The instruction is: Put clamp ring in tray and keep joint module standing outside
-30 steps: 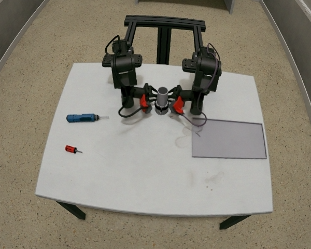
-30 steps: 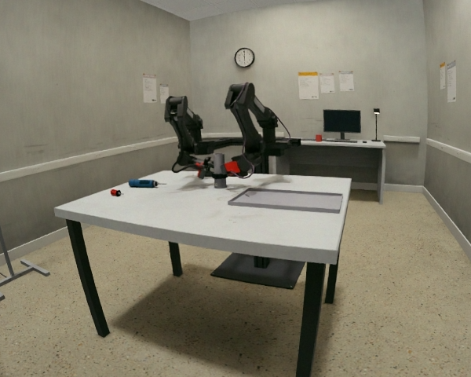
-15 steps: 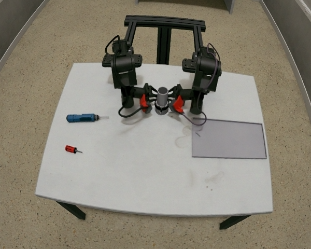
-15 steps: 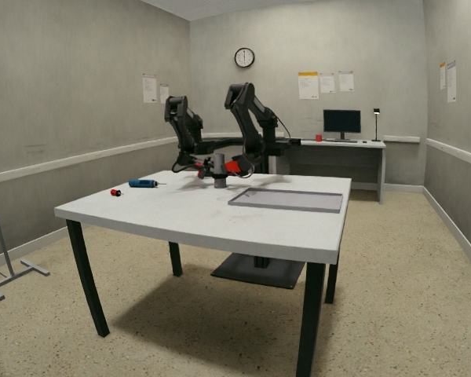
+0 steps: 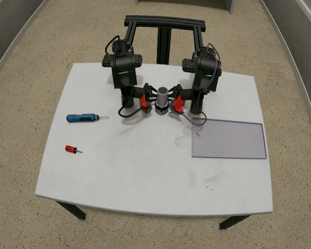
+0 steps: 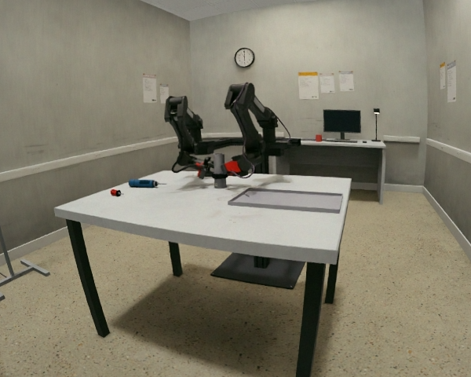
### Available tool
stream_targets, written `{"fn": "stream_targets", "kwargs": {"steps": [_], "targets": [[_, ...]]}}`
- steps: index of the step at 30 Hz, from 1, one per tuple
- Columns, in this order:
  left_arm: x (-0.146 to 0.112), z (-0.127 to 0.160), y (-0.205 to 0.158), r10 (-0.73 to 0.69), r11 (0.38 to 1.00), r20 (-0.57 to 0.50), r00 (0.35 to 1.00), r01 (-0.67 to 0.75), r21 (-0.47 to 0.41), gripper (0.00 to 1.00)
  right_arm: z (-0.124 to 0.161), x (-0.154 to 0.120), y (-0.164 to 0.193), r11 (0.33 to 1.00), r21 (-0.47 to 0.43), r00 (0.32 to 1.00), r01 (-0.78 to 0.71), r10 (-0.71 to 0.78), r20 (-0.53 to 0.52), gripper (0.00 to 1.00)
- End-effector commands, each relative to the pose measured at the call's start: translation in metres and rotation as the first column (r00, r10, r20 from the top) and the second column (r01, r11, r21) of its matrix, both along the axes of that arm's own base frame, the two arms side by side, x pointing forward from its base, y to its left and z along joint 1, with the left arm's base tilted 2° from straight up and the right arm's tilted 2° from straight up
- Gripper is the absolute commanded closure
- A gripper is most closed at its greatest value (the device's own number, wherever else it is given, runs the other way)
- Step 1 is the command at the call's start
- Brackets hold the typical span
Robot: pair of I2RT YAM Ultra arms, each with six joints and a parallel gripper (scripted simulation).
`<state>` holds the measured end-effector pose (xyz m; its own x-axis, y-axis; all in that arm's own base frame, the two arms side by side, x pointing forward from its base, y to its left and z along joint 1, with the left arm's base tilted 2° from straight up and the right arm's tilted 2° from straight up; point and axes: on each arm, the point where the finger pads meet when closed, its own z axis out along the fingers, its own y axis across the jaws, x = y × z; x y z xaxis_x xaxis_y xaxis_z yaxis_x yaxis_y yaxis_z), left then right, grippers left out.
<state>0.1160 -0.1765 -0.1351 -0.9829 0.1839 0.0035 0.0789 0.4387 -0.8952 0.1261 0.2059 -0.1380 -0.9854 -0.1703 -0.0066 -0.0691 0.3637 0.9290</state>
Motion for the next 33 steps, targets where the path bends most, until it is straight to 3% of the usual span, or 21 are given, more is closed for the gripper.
{"fn": "stream_targets", "kwargs": {"steps": [1,33], "targets": [[-0.002,0.011,-0.003,-0.005,1.0,0.012,1.0,0.006,-0.028,0.7,0.014,-0.005,-0.001,1.0,0.029,1.0,-0.002,0.002,-0.007,0.7],[0.018,0.006,-0.003,0.009,0.999,0.049,0.999,-0.007,-0.031,0.7,0.014,-0.005,-0.001,1.0,0.029,1.0,-0.002,0.002,-0.007,0.7]]}}
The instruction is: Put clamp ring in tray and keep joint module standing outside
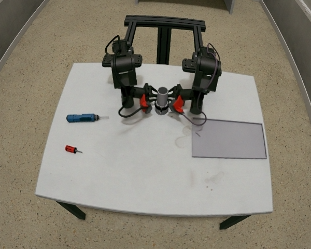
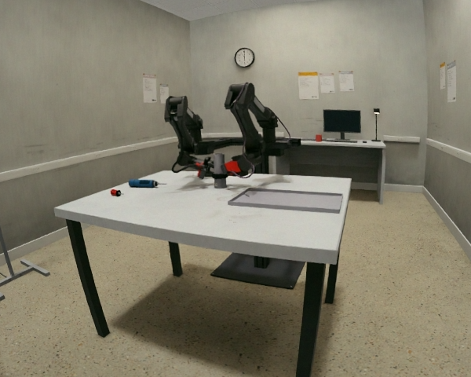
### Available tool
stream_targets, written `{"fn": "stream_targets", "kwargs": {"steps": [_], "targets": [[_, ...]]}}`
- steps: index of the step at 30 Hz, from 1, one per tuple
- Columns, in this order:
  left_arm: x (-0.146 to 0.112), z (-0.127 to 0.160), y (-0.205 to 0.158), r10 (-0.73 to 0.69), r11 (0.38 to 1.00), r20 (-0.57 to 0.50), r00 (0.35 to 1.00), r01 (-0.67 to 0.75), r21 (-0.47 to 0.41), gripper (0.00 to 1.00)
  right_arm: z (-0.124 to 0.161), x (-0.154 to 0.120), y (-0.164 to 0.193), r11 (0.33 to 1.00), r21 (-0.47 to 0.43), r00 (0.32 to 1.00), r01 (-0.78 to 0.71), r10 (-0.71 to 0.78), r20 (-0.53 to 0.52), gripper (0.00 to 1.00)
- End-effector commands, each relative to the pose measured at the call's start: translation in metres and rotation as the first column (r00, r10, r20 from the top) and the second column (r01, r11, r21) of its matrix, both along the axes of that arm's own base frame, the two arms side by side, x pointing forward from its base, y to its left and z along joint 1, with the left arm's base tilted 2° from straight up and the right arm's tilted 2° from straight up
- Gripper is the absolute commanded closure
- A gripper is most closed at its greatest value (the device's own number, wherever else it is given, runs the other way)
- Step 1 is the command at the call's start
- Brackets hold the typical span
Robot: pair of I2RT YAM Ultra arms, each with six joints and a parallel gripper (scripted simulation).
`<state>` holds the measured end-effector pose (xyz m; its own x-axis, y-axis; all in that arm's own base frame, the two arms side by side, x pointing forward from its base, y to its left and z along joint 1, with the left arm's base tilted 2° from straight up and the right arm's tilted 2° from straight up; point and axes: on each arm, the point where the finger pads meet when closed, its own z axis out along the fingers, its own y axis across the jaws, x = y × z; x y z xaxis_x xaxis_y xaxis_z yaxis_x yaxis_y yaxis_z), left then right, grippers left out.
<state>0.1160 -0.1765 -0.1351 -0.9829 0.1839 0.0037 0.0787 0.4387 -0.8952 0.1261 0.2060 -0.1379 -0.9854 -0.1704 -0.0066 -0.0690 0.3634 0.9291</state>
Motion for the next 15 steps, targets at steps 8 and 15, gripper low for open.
{"fn": "stream_targets", "kwargs": {"steps": [8,15], "targets": [[0.0189,0.0058,-0.0033,0.011,0.999,0.051,0.999,-0.009,-0.031,0.7,0.014,-0.0052,-0.0013,1.0,0.029,1.0,-0.002,0.002,-0.007,0.7],[0.0193,0.0055,-0.0039,0.008,1.0,0.053,0.999,-0.006,-0.03,0.7,0.014,-0.0052,-0.0013,1.0,0.029,1.0,-0.002,0.002,-0.007,0.7]]}}
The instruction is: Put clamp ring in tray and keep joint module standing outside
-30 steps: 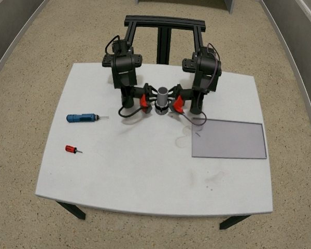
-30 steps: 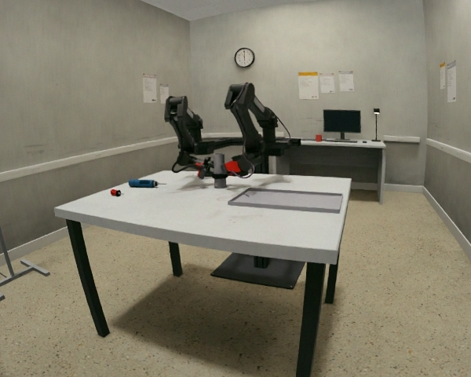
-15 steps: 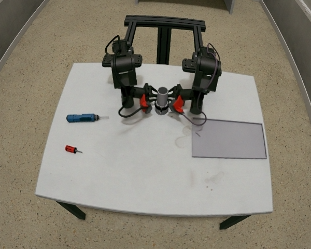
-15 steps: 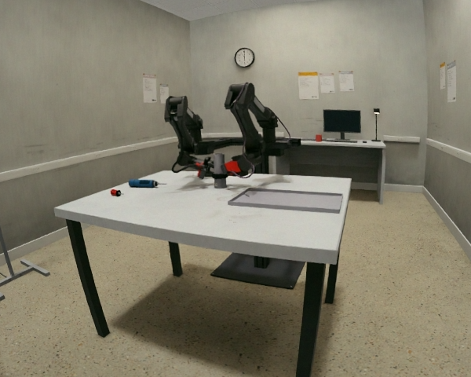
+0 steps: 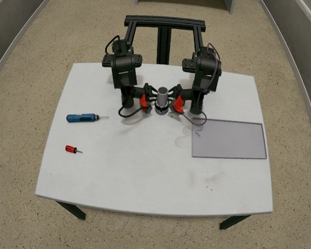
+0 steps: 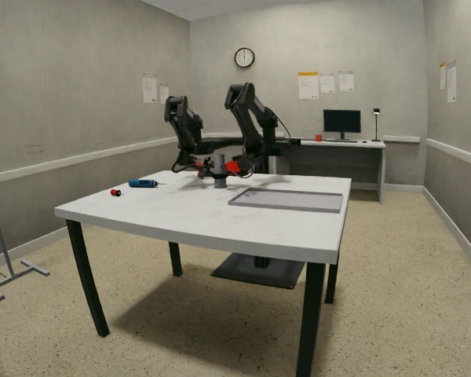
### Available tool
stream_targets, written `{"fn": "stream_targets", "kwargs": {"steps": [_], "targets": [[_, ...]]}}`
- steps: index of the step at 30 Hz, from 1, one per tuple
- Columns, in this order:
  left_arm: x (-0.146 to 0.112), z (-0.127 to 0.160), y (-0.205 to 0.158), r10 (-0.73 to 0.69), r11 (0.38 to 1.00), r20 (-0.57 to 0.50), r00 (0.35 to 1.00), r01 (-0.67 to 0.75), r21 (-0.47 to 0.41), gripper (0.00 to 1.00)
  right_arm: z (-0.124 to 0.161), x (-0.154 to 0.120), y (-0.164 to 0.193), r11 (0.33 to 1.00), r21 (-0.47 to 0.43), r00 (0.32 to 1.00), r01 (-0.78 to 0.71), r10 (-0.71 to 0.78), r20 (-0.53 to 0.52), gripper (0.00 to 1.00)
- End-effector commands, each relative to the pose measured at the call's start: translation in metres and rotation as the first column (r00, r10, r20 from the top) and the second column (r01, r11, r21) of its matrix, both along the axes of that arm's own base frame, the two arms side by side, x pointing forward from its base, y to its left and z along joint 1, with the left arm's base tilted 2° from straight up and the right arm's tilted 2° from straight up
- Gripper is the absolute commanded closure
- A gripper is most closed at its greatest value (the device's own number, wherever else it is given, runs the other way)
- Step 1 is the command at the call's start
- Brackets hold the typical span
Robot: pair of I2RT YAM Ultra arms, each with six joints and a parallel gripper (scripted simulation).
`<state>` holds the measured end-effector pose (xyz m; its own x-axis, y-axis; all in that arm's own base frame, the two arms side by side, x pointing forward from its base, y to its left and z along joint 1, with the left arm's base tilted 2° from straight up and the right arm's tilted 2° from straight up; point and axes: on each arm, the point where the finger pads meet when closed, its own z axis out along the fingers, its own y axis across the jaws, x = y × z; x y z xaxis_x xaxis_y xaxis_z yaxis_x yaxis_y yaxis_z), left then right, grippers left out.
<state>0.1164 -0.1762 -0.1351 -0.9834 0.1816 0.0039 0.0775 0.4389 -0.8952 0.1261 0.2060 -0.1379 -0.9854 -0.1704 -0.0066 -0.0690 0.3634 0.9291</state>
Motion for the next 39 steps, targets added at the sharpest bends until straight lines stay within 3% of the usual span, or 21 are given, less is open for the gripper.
{"fn": "stream_targets", "kwargs": {"steps": [1,39], "targets": [[0.0186,0.0055,-0.0041,0.005,1.0,0.05,0.999,-0.004,-0.03,0.7,0.014,-0.0052,-0.0013,1.0,0.029,1.0,-0.002,0.002,-0.007,0.7],[0.0171,0.0013,-0.0025,0.01,1.0,0.045,0.999,-0.009,-0.026,0.7,0.014,-0.0052,-0.0013,1.0,0.029,1.0,-0.002,0.002,-0.007,0.7]]}}
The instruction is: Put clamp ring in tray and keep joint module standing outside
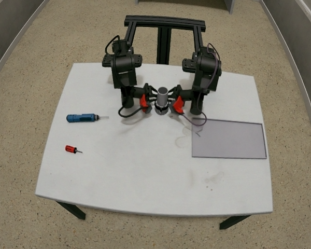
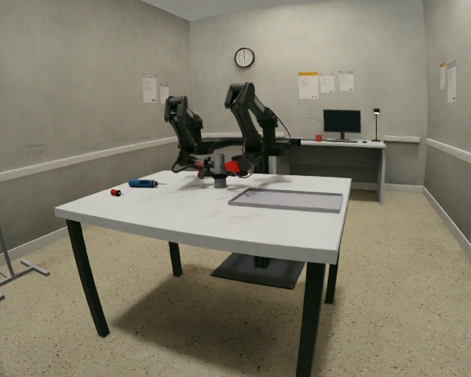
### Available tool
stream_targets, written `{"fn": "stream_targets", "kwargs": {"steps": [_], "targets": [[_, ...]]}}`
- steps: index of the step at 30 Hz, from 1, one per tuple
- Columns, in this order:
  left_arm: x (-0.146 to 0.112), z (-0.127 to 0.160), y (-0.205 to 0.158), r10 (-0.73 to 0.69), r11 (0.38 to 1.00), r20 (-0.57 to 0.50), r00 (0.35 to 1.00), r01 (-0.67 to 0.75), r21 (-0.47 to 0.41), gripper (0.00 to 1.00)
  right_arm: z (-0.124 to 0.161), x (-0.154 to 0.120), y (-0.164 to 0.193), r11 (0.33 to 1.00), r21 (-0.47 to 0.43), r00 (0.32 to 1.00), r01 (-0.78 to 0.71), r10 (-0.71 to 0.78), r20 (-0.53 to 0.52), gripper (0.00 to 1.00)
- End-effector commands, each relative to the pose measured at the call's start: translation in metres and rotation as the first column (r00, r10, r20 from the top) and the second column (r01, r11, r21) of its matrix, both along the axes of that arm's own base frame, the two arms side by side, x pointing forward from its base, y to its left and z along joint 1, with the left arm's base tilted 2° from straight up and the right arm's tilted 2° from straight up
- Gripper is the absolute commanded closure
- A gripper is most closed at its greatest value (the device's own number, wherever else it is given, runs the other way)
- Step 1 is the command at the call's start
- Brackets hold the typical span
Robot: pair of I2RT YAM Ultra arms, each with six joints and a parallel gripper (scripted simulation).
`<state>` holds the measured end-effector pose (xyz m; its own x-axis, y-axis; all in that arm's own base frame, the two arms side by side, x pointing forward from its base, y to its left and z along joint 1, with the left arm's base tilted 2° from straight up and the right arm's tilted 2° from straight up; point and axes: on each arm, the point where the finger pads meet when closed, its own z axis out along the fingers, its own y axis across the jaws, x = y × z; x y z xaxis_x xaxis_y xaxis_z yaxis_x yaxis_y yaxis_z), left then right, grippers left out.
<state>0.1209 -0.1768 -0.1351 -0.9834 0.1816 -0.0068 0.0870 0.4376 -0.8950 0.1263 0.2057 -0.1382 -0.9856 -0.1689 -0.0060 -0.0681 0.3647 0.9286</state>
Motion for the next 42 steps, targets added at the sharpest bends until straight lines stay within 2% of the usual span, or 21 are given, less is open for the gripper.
{"fn": "stream_targets", "kwargs": {"steps": [1,42], "targets": [[0.0127,0.0013,-0.0019,0.01,1.0,0.034,0.999,-0.009,-0.025,0.7,0.0142,-0.0055,-0.001,1.0,0.03,1.0,-0.003,0.003,-0.007,0.7],[0.0109,-0.0009,-0.0017,0.006,1.0,0.034,0.999,-0.006,-0.021,0.7,0.0142,-0.0055,-0.001,1.0,0.03,1.0,-0.003,0.003,-0.007,0.7]]}}
